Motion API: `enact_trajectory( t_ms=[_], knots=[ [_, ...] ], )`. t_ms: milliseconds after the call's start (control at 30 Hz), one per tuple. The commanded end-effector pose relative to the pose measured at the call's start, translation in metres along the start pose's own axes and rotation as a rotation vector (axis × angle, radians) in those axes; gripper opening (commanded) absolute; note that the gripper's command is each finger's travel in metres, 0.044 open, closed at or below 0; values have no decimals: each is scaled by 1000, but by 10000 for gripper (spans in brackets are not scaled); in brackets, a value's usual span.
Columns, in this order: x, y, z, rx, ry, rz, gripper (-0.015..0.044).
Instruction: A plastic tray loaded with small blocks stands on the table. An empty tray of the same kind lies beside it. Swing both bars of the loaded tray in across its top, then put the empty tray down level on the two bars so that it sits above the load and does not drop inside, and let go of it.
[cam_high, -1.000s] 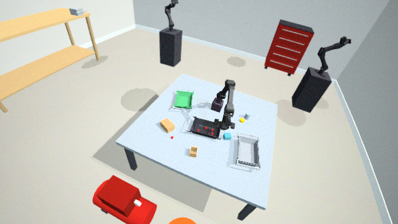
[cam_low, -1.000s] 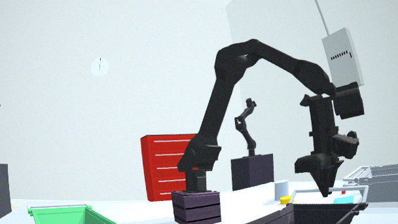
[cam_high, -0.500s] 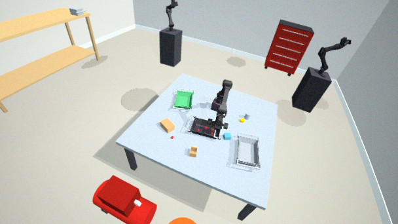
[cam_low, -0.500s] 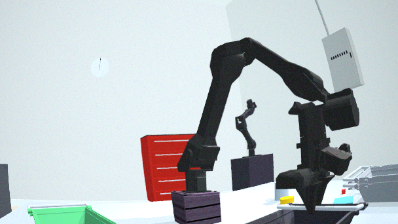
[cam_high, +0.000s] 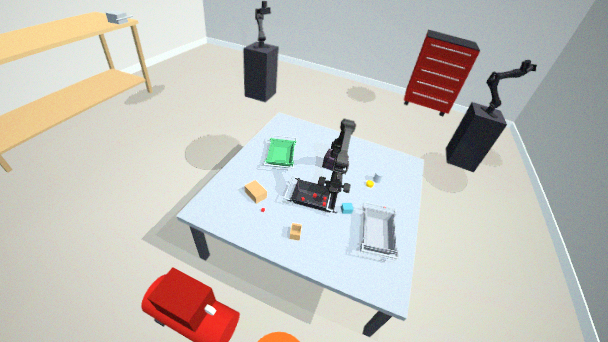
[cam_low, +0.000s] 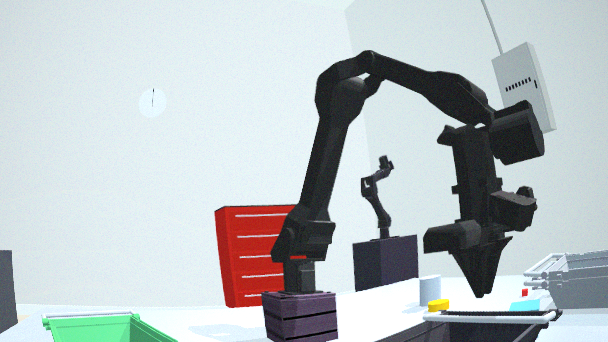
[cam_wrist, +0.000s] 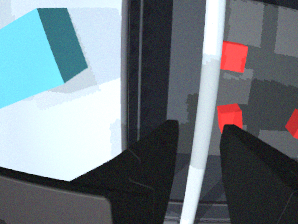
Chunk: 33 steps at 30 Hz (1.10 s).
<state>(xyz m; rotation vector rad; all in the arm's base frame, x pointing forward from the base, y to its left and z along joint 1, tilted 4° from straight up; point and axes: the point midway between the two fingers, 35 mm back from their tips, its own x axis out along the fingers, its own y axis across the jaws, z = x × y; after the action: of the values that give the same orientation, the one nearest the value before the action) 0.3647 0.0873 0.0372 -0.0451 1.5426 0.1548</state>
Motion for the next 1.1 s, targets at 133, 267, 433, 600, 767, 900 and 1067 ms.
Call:
enact_trajectory(
  t_ms=[133,267,433,600,767,900,1067],
  knots=[
    [3,0,-1,0,7,-1,85],
    [3,0,-1,0,7,-1,85],
    [3,0,-1,0,7,-1,85],
    [3,0,-1,0,7,-1,85],
    [-3,0,1,0,7,-1,85],
    [-41,0,9,0,7,-1,85],
    [-113,0,8,1,8,-1,85]
  ],
)
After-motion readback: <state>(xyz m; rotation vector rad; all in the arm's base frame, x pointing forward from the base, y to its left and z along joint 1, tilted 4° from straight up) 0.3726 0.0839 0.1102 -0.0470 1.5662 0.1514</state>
